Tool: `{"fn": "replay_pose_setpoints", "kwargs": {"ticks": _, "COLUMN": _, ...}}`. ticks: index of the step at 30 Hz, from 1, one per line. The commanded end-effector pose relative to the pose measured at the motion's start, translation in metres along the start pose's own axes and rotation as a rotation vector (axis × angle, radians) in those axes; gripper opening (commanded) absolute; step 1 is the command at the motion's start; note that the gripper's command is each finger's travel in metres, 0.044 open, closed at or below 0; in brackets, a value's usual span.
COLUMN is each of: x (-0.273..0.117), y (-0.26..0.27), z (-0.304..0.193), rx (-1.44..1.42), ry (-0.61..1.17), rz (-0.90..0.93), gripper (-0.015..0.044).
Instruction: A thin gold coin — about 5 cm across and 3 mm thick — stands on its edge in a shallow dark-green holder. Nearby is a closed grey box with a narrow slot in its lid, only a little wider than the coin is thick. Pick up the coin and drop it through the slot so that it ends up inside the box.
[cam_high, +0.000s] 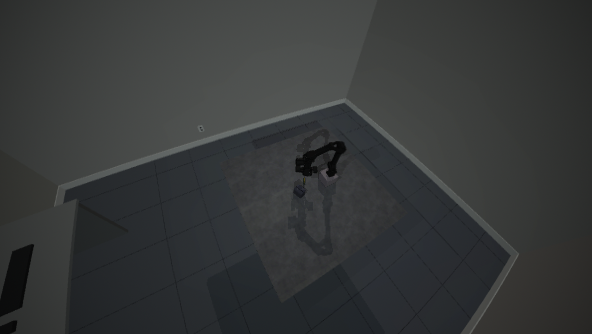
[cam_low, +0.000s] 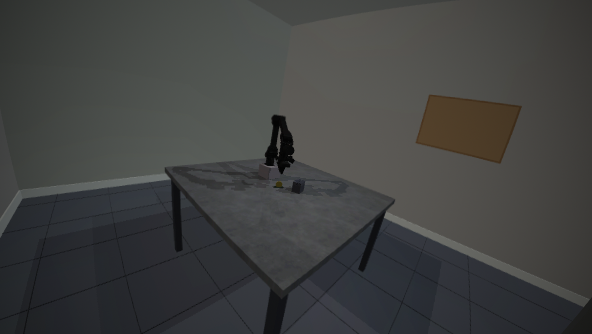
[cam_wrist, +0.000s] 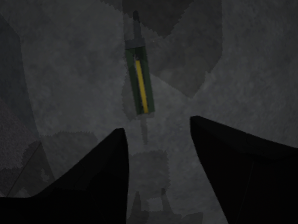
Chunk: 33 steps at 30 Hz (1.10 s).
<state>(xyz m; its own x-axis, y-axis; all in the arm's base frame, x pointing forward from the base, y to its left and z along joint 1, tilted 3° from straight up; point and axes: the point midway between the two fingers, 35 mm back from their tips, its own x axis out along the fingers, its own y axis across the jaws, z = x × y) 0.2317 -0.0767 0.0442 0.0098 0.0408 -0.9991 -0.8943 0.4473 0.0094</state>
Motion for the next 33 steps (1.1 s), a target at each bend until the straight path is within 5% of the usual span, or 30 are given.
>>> {"fn": "replay_pose_setpoints", "kwargs": {"ticks": 1, "x": 0.027, "y": 0.002, "z": -0.001, "rx": -0.012, "ry": 0.008, "rz": 0.009, "gripper": 0.0161}}
{"fn": "replay_pose_setpoints", "kwargs": {"ticks": 33, "x": 0.08, "y": 0.002, "z": -0.001, "rx": -0.012, "ry": 0.008, "rz": 0.009, "gripper": 0.0161}}
